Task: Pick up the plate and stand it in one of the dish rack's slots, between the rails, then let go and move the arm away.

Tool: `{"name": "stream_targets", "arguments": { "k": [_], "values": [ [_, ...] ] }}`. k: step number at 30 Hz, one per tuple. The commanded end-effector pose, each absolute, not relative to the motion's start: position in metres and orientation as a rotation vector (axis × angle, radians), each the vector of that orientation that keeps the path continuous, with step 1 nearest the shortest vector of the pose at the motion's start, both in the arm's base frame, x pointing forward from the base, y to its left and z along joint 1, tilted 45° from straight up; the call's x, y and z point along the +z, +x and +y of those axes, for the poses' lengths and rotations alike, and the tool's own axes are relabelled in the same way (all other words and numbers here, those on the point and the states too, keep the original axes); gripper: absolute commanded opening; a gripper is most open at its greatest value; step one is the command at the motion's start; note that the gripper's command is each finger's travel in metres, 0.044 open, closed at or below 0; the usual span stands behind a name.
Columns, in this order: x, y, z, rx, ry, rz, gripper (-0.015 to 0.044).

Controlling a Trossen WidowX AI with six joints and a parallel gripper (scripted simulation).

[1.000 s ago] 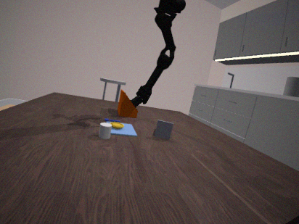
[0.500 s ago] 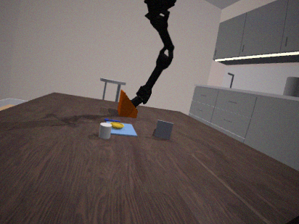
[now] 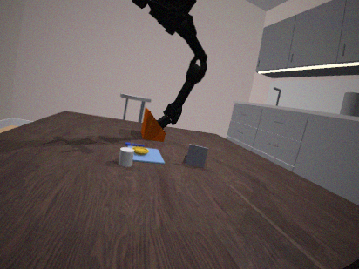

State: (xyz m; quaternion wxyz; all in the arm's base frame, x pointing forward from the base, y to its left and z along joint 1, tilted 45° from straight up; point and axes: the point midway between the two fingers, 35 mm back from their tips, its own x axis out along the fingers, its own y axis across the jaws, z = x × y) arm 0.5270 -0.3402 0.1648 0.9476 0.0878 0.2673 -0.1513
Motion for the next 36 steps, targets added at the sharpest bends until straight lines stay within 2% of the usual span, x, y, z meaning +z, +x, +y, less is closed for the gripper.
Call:
{"name": "stream_targets", "arguments": {
  "k": [1,19,36],
  "values": [
    [0.131,0.515,-0.323,-0.236,0.170,0.686,0.0400],
    [0.033,0.442,-0.240,0.153,0.198,1.167,0.0400],
    [0.011,0.355,-0.153,0.641,0.353,1.463,0.0400]
  ]
}}
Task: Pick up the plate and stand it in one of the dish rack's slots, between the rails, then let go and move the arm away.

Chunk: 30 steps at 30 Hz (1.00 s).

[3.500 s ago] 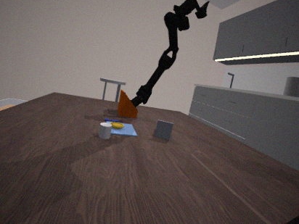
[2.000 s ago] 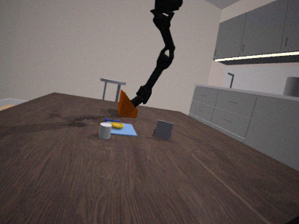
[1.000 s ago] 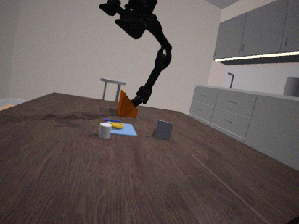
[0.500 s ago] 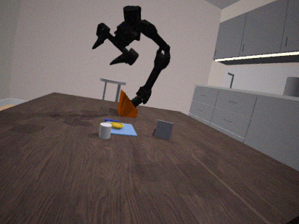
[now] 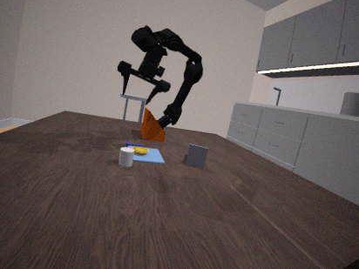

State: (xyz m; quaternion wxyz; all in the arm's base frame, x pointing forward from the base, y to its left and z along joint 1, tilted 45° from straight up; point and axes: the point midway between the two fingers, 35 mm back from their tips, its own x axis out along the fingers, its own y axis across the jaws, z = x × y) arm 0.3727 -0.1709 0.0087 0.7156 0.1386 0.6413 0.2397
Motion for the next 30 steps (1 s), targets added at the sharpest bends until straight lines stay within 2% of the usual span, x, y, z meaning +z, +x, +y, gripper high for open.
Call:
{"name": "stream_targets", "arguments": {
  "k": [1,12,21,30],
  "values": [
    [0.012,0.350,-0.149,0.672,0.367,1.474,0.0400],
    [0.016,0.334,-0.132,0.775,0.418,1.507,0.0400],
    [-0.055,0.329,-0.054,0.778,0.420,1.504,0.0400],
    [-0.062,0.317,-0.050,0.778,0.421,1.504,0.0400]
  ]
}}
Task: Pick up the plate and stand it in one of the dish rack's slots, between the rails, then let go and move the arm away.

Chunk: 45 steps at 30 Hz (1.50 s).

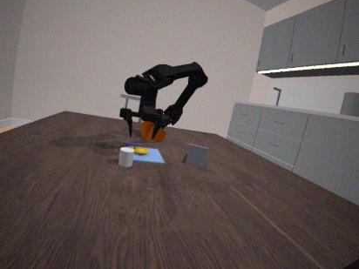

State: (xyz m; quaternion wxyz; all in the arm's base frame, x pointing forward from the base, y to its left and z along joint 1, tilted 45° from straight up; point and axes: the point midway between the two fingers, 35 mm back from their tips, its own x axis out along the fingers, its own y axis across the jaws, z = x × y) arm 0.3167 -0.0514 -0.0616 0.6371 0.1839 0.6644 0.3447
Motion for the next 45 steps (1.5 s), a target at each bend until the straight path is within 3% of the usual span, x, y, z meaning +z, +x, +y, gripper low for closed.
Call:
{"name": "stream_targets", "arguments": {
  "k": [1,37,45],
  "values": [
    [-0.063,0.317,-0.050,0.778,0.421,1.504,0.0400],
    [-0.102,0.313,-0.009,0.781,0.423,1.503,0.0400],
    [-0.102,0.313,-0.009,0.781,0.423,1.503,0.0373]
  ]
}}
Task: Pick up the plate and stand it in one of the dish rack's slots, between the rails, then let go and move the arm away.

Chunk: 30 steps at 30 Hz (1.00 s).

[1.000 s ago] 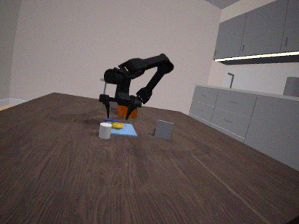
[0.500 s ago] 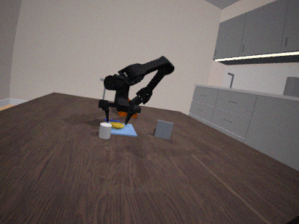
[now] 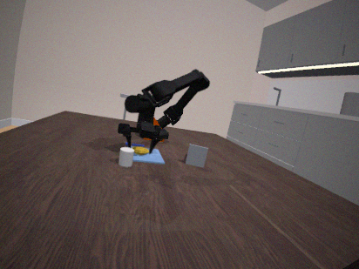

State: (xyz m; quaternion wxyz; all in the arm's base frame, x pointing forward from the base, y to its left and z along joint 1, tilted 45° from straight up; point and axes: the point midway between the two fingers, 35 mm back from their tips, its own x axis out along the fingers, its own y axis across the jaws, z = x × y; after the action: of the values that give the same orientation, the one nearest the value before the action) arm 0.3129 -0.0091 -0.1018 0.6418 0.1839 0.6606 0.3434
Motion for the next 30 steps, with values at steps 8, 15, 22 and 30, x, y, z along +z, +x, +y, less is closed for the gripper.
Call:
{"name": "stream_targets", "arguments": {
  "k": [8,15,22,30],
  "values": [
    [-0.102,0.313,-0.009,0.781,0.423,1.503,0.0326],
    [-0.100,0.314,-0.011,0.780,0.423,1.503,0.0221],
    [-0.077,0.324,-0.037,0.775,0.419,1.503,0.0037],
    [-0.049,0.331,-0.065,0.773,0.418,1.505,0.0000]
  ]
}}
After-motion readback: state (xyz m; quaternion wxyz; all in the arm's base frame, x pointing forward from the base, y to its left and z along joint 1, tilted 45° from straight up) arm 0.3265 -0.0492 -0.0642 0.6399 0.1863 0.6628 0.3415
